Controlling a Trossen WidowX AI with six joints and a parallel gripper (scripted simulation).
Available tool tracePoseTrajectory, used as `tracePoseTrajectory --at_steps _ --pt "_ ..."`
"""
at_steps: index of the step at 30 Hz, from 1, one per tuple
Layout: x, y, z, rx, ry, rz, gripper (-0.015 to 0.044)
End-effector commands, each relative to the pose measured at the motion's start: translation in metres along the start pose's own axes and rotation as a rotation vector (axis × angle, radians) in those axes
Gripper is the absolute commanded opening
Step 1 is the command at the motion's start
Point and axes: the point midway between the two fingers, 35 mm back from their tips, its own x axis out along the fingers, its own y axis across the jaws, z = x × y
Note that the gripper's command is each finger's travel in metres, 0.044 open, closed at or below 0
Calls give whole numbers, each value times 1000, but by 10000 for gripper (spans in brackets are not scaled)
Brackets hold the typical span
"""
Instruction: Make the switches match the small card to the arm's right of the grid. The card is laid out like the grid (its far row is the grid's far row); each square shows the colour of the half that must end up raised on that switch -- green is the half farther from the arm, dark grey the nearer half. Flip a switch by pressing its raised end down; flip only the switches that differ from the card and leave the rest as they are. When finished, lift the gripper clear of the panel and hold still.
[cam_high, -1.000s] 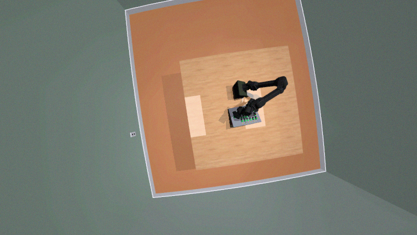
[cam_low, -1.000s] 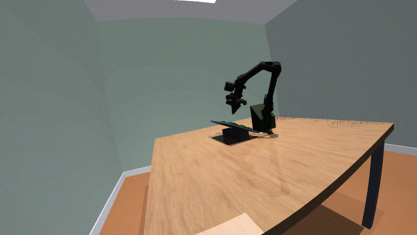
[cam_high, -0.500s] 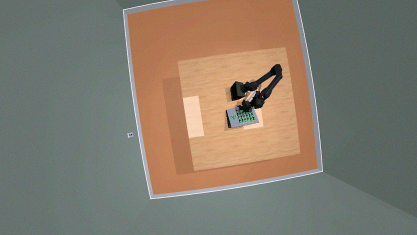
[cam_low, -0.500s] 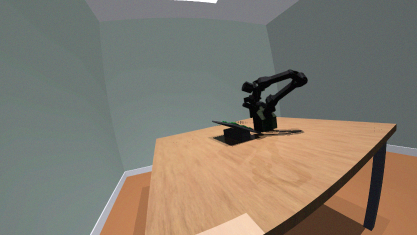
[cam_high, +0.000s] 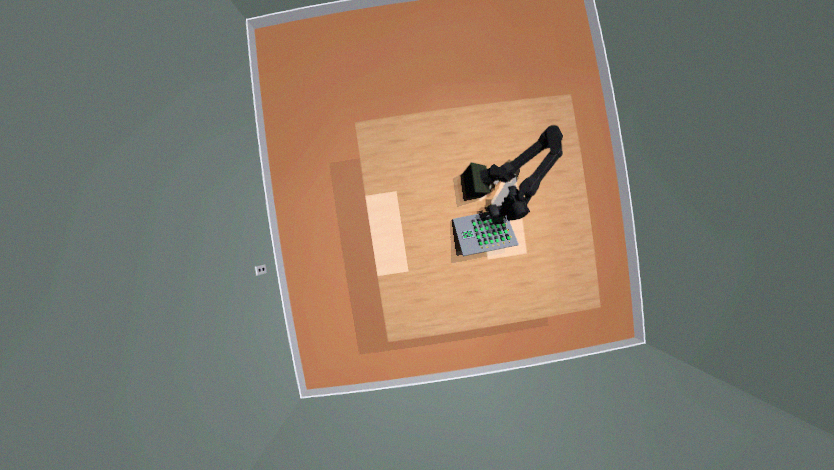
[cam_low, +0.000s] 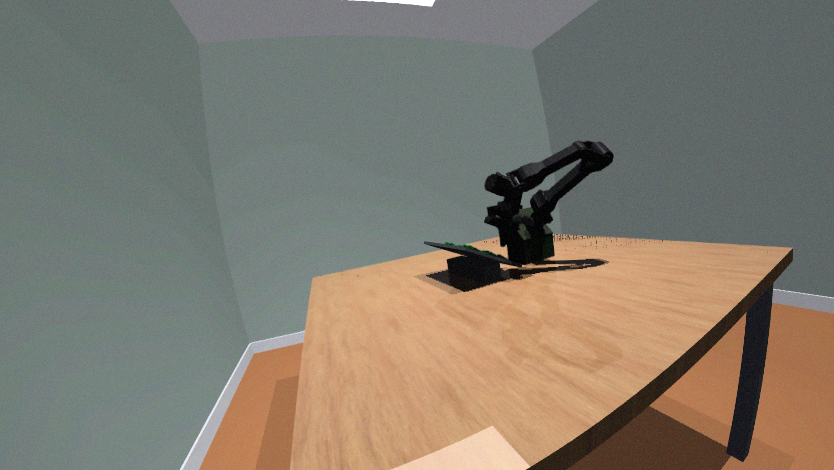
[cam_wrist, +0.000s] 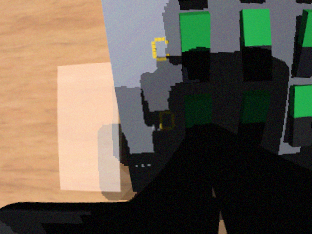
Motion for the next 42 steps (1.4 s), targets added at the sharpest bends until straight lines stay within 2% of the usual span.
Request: tracePoseTrajectory --at_steps 1,16,42 --pt "8 -1 -2 11 6 -2 0" --pt "25 -1 -2 11 6 -2 0" --pt "26 -1 -2 11 6 -2 0"
